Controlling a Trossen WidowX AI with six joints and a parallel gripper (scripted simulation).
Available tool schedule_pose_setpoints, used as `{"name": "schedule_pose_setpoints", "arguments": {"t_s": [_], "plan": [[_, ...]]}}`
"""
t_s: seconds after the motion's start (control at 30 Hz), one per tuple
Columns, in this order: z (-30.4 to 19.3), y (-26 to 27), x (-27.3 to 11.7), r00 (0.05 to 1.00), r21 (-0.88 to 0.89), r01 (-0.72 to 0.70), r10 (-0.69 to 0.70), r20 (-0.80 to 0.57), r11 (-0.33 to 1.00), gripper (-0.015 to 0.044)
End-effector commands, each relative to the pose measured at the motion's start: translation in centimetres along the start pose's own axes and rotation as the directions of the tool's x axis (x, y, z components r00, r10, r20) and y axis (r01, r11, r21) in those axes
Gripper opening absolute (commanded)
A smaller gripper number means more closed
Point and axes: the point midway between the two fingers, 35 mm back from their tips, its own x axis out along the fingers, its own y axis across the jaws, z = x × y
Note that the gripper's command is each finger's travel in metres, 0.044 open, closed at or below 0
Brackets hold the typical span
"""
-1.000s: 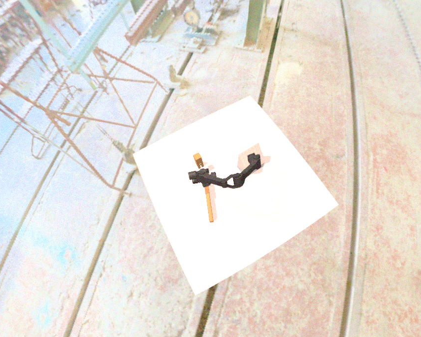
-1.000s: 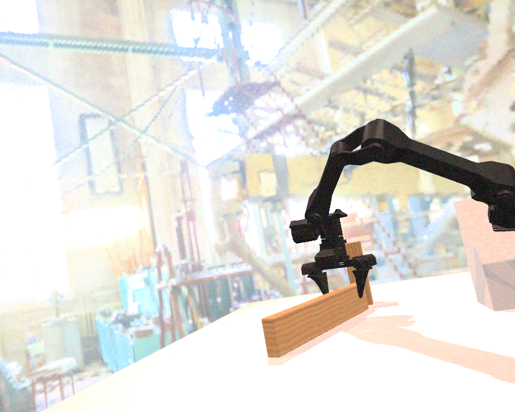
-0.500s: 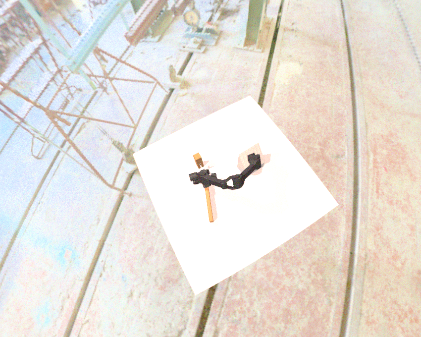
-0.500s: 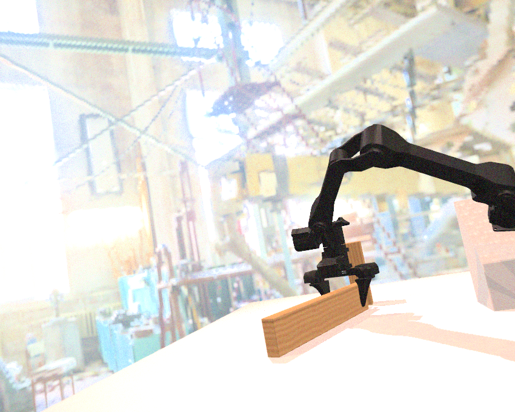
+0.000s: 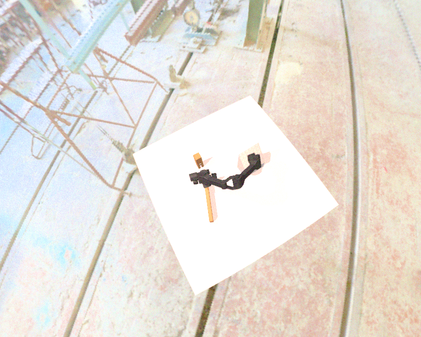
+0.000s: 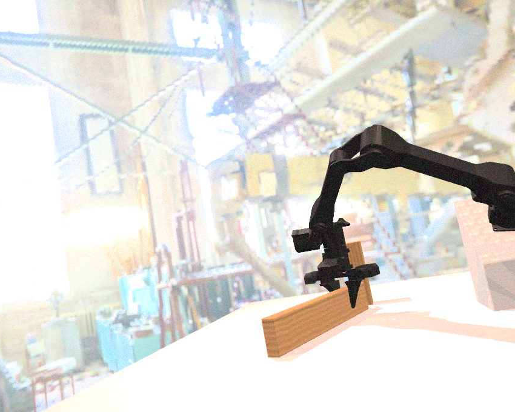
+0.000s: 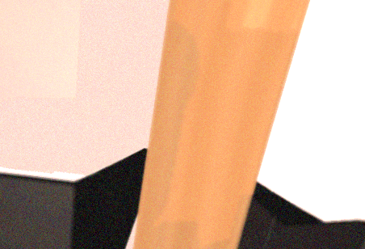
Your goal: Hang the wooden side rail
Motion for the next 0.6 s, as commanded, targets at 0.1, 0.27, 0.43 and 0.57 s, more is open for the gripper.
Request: {"name": "schedule_pose_setpoints", "arguments": {"t_s": [0.1,0.27,0.43,0.57], "plan": [[0.07,0.06,0.11,1.0,0.003,-0.002,0.002,0.003,1.0,0.0059],[0.07,0.06,0.11,1.0,0.003,-0.002,0.002,0.003,1.0,0.0],[0.08,0.06,0.06,1.0,-0.001,-0.002,0.002,0.002,1.0,0.0],[0.14,0.11,0.0,1.0,-0.036,-0.002,0.002,0.002,0.999,0.0]]}}
